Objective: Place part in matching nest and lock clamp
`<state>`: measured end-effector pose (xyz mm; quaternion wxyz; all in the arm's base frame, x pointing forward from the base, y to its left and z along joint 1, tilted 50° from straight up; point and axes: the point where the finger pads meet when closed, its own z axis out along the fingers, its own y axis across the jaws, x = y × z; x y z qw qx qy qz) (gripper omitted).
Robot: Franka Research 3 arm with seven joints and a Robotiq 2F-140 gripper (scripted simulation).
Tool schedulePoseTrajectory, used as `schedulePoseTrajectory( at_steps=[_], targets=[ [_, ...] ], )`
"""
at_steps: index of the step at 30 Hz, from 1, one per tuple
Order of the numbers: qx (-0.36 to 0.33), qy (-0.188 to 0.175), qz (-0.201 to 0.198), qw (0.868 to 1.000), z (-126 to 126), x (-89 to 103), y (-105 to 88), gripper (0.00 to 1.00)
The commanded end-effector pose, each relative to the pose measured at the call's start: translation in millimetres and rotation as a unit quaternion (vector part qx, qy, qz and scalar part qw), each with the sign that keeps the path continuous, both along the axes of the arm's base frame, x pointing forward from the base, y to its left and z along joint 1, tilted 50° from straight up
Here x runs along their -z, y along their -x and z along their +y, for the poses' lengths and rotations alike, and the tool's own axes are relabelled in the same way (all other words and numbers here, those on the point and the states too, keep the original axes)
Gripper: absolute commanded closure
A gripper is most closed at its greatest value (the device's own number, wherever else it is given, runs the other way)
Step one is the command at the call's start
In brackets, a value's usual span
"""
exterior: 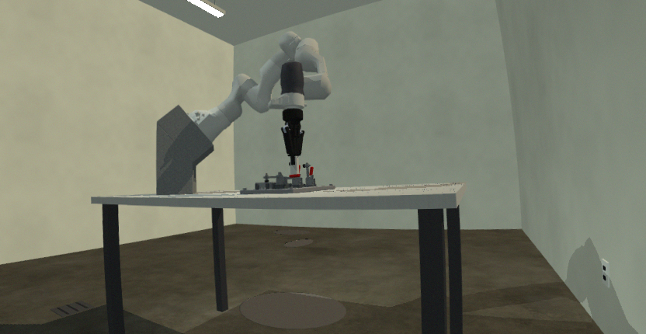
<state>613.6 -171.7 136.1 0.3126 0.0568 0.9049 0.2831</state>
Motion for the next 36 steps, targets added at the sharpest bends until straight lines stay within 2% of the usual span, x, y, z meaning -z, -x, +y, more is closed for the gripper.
schedulePoseTrajectory(
  at_steps=[1, 26, 36],
  targets=[
    [-0.001, 0.002, -0.001, 1.000, 1.2, 0.9, -1.6, 1.00],
    [-0.001, 0.002, -0.001, 1.000, 1.6, 1.3, -2.0, 1.00],
    [-0.001, 0.002, -0.001, 1.000, -7.2, -10.5, 9.0, 1.00]
  ],
)
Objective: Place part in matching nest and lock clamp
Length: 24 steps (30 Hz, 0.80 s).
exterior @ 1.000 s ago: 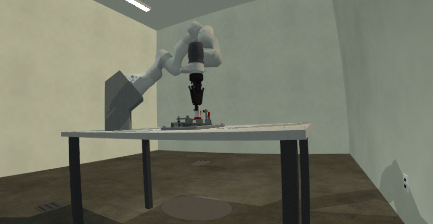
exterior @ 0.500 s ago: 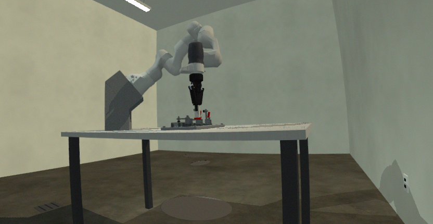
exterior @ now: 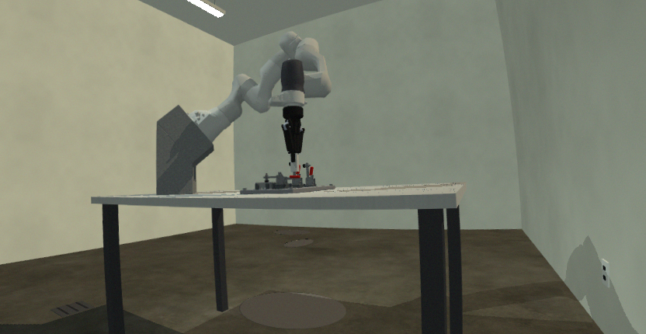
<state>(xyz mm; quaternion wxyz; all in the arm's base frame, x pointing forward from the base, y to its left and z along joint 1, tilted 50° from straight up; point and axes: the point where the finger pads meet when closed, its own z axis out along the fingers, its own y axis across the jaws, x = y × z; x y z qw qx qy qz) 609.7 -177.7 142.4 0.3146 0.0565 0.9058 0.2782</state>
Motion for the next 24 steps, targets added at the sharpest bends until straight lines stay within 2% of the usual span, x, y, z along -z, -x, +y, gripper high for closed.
schedulePoseTrajectory(
  at_steps=[1, 16, 24],
  targets=[
    [-0.003, -0.003, 0.000, 1.000, -2.6, -6.2, 6.9, 1.00],
    [-0.003, -0.003, 0.000, 1.000, -21.7, -32.0, 30.9, 1.00],
    [-0.003, -0.003, 0.000, 1.000, -25.4, -37.0, 35.5, 1.00]
  ],
)
